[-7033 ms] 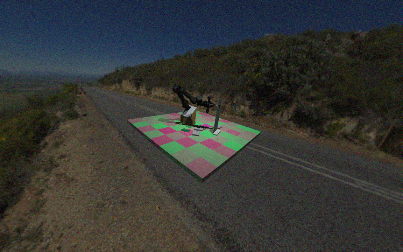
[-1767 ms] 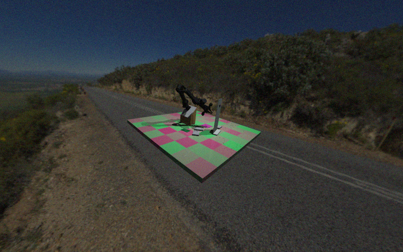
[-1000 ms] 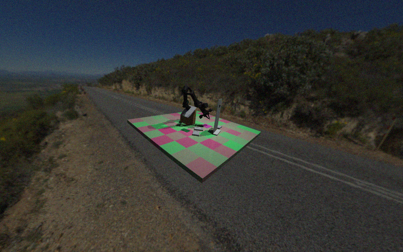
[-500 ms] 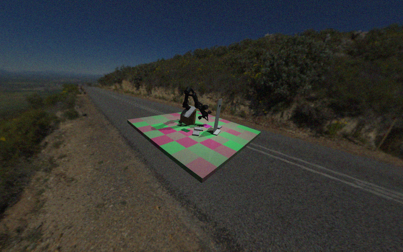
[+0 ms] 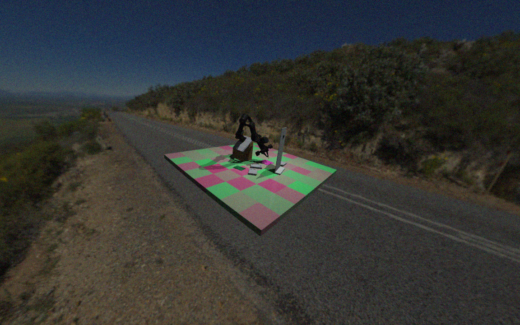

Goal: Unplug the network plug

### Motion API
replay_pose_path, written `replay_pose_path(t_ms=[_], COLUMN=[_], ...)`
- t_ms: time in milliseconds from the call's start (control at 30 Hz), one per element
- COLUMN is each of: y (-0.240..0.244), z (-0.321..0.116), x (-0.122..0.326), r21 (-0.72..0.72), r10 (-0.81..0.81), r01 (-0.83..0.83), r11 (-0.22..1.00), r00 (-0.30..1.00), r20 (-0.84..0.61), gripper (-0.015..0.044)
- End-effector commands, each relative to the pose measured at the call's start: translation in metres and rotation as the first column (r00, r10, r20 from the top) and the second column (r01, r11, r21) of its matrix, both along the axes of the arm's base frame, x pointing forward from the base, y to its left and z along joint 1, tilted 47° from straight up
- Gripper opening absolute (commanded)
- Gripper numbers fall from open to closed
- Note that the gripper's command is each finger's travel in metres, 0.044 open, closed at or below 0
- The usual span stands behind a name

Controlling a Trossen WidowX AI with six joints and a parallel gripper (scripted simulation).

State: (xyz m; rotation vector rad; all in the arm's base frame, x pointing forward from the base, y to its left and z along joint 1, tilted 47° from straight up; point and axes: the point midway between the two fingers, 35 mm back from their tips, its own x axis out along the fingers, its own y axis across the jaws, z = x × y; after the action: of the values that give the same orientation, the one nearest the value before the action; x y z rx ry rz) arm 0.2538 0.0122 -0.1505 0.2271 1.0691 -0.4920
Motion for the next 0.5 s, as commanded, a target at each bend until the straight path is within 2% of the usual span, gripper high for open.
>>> replay_pose_path(t_ms=[0, 467], y=[-0.004, -0.015], z=[-0.004, -0.015], x=[0.000, 0.000], r21=[0.002, 0.001], r10=[0.002, 0.002], r01=[-0.002, -0.002], r11=[1.000, 1.000], r00=[1.000, 1.000], r20=[-0.004, -0.004], gripper=[0.0000, 0.0000])
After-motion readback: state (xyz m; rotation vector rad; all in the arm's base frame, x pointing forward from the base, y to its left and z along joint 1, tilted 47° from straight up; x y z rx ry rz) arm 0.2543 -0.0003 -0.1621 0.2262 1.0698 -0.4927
